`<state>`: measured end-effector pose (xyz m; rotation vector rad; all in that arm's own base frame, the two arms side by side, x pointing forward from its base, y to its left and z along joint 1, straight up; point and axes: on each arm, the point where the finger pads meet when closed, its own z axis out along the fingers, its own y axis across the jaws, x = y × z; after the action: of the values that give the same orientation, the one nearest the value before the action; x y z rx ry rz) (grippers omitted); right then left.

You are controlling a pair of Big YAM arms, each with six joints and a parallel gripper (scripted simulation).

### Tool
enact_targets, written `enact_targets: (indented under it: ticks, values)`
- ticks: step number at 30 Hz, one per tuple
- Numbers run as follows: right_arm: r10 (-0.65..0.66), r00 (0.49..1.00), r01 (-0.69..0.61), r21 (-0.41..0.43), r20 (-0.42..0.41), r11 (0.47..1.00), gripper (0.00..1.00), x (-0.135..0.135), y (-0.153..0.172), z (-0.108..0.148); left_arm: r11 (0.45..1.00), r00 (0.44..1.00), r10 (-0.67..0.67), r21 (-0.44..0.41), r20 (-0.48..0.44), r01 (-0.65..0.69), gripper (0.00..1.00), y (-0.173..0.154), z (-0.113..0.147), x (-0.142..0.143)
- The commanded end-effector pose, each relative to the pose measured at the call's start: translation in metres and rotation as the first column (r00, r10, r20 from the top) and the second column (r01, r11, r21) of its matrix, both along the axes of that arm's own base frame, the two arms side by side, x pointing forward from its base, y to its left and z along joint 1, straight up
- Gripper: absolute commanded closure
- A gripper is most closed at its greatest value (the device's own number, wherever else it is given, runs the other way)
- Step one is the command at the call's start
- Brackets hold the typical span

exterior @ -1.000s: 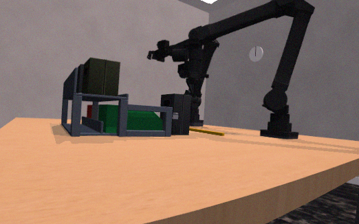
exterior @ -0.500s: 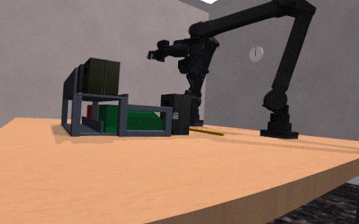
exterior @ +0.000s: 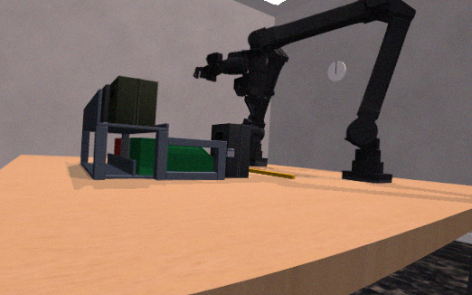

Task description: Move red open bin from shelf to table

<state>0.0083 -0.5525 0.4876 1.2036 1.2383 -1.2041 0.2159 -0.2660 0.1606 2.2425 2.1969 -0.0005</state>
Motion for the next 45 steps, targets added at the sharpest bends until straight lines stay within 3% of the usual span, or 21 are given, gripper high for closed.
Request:
enact_targets:
  ticks: [1,10,27,41,45]
  values:
    - [-0.007,1.000,0.007,-0.015,0.016,1.000,0.00,-0.006,0.008,0.013,0.999,0.999,0.004,-0.047,0.038,-0.002,1.00,-0.019,0.026,0.021]
    - [-0.007,1.000,0.007,-0.015,0.016,1.000,0.00,-0.006,0.008,0.013,0.998,0.999,-0.006,-0.057,0.048,0.009,1.00,-0.029,0.026,0.034]
    - [-0.007,1.000,0.007,-0.015,0.016,1.000,0.00,-0.006,0.008,0.013,0.999,0.999,-0.004,-0.038,0.036,0.006,1.00,-0.058,0.024,0.098]
    - [-0.007,1.000,0.007,-0.015,0.016,1.000,0.00,-0.006,0.008,0.013,0.999,0.999,0.001,-0.035,0.038,0.000,1.00,-0.093,0.023,0.176]
    - [-0.007,1.000,0.007,-0.015,0.016,1.000,0.00,-0.006,0.008,0.013,0.999,0.999,-0.010,-0.035,0.038,0.012,1.00,-0.102,0.023,0.181]
